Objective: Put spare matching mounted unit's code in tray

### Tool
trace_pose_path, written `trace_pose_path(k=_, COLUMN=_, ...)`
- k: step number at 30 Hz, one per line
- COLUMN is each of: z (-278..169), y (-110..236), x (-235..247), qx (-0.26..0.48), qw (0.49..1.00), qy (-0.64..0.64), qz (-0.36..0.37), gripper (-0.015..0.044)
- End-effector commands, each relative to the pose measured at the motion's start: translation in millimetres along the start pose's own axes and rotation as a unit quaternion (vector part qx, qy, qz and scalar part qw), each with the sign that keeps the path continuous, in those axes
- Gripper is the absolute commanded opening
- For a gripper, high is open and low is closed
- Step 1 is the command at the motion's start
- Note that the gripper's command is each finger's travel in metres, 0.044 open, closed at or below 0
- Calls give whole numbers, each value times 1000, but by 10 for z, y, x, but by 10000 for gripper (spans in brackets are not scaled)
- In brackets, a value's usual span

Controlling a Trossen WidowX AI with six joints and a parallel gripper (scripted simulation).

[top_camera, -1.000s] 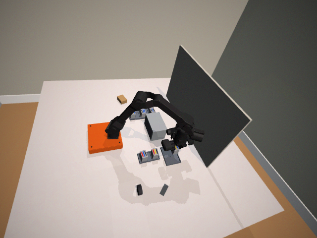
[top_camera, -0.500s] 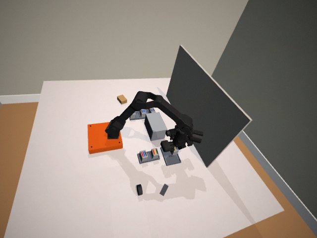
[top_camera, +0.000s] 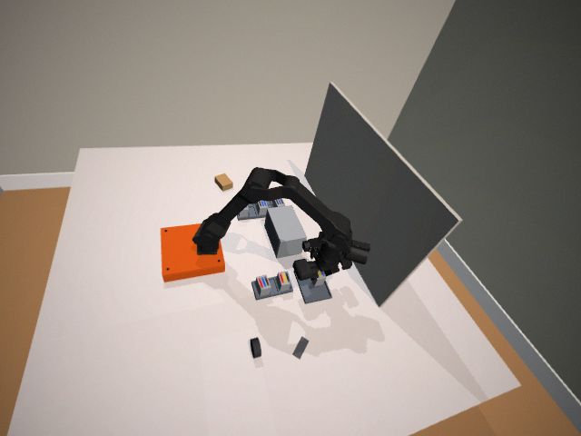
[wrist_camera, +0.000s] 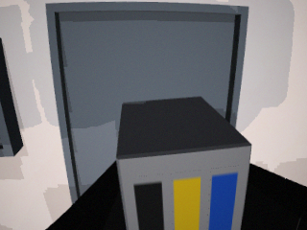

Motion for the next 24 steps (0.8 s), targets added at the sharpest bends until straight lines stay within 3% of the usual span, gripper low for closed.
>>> trace_pose_path(k=1, z=0, y=-34, x=6, qx=1, qw=1000, qy=2, qz=0, gripper=0)
trace_pose_path(k=24, z=16, y=-208, x=43, qx=0, qw=1000, qy=2, qz=0, gripper=0)
Point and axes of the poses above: the point midway between the two fingers, 35 mm back from their tips, its own y axis back along the fingers, its own x axis across the jaws, z = x × y, the point moved 7 cm from there along y, back along the fingers, and after that the axes turned 8 degrees about -y, right-handed, at the moved point
